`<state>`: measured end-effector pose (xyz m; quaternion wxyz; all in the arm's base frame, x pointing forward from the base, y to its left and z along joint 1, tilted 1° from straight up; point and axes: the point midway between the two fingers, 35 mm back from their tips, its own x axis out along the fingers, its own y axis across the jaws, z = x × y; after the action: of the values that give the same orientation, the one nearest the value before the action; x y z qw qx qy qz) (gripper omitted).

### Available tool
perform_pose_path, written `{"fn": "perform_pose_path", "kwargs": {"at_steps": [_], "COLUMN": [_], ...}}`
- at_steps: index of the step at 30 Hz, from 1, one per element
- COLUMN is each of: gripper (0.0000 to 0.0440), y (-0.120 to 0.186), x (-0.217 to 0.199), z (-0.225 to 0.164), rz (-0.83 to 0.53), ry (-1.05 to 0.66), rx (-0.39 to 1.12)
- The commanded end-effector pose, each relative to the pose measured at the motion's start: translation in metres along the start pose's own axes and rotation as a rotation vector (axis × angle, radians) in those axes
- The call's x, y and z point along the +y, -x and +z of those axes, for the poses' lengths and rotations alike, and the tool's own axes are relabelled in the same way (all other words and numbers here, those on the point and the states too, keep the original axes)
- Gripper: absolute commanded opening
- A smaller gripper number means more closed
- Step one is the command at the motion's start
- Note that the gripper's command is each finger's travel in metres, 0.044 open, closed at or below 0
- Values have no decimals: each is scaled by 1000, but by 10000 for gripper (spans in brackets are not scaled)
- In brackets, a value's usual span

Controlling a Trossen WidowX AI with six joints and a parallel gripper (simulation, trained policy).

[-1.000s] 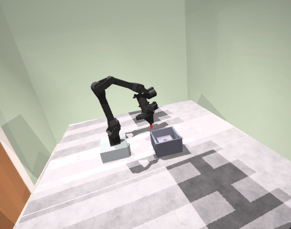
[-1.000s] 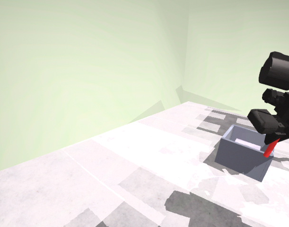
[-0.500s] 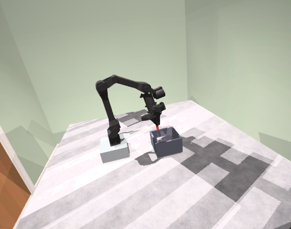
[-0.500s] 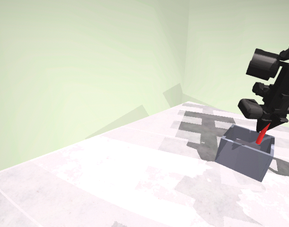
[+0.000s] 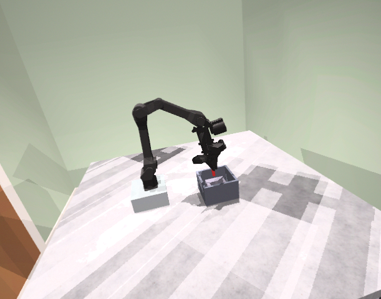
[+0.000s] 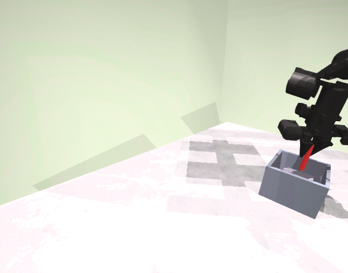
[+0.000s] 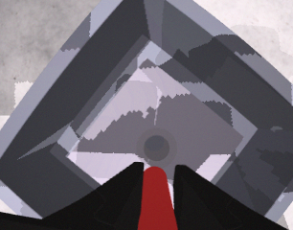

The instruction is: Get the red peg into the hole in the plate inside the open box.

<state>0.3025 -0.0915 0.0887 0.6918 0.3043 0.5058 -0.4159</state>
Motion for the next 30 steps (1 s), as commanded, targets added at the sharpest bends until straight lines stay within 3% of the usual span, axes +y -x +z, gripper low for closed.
{"fn": "perform_pose_path", "kwargs": {"at_steps": [1, 6, 11, 15, 27, 30], "gripper": [0, 15, 124, 157, 428, 440], "y": [-10, -27, -43, -51, -58, -56], "x": [1, 0, -1, 0, 15, 19], "z": [4, 5, 6, 9, 44, 55], "rz": [1, -10, -28, -49, -38, -20], "ry": [-5, -8, 14, 42, 76, 71], "rx": [16, 40, 60, 73, 29, 0]}}
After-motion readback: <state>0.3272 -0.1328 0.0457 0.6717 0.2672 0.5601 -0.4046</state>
